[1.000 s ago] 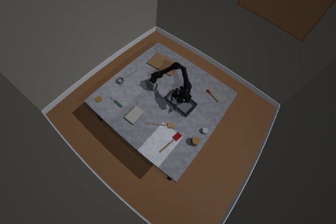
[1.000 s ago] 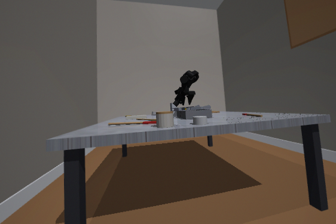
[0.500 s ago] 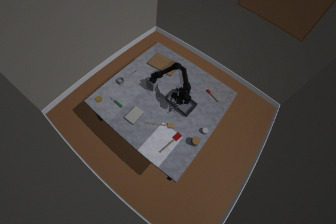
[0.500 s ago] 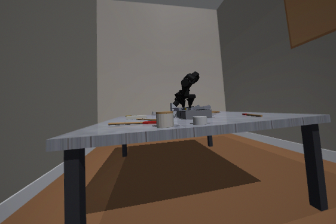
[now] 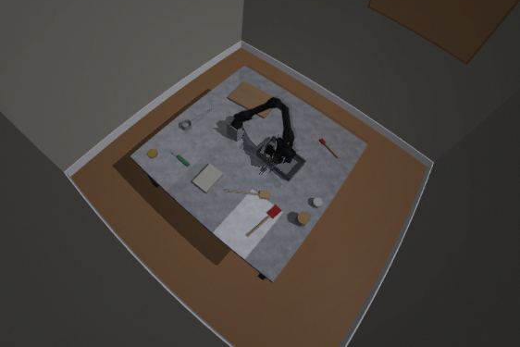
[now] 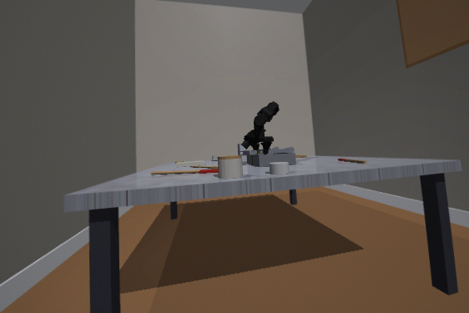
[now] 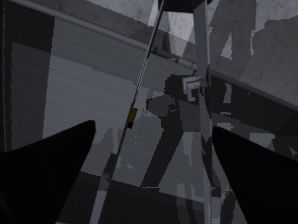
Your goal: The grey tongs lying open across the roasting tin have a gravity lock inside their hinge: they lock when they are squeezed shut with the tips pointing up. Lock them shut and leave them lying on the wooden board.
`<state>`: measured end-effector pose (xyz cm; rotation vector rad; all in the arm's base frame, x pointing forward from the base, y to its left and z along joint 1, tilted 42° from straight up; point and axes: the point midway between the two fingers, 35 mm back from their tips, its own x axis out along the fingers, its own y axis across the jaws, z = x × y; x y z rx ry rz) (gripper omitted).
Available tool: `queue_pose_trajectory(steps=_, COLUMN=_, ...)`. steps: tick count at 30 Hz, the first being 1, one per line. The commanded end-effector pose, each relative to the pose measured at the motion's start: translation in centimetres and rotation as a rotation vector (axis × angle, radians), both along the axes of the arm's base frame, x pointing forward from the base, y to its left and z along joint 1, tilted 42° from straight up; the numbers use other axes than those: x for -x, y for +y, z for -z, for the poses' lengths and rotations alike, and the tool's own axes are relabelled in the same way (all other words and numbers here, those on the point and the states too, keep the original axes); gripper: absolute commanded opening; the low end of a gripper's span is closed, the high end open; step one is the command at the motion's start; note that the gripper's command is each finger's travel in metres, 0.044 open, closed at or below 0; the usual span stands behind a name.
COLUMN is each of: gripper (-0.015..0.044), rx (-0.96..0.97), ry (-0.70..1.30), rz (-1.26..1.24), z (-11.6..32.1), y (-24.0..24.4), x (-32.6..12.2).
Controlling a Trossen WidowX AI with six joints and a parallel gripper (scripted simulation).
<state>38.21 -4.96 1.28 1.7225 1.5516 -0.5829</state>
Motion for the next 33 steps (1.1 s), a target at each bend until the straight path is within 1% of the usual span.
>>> queue_pose_trajectory(steps=1, gripper=0.044, rx=-0.008, ry=0.012, rz=0.002, z=0.6, y=0.6, x=0.2)
queue_pose_trajectory(steps=12, gripper=0.044, rx=-0.01, ry=0.011, rz=0.001, z=1.5, y=1.6, x=0.2)
queue_pose_trajectory(steps=33, gripper=0.03, rx=-0.004, ry=0.001, rz=-0.002, z=1.3, y=1.4, x=0.0)
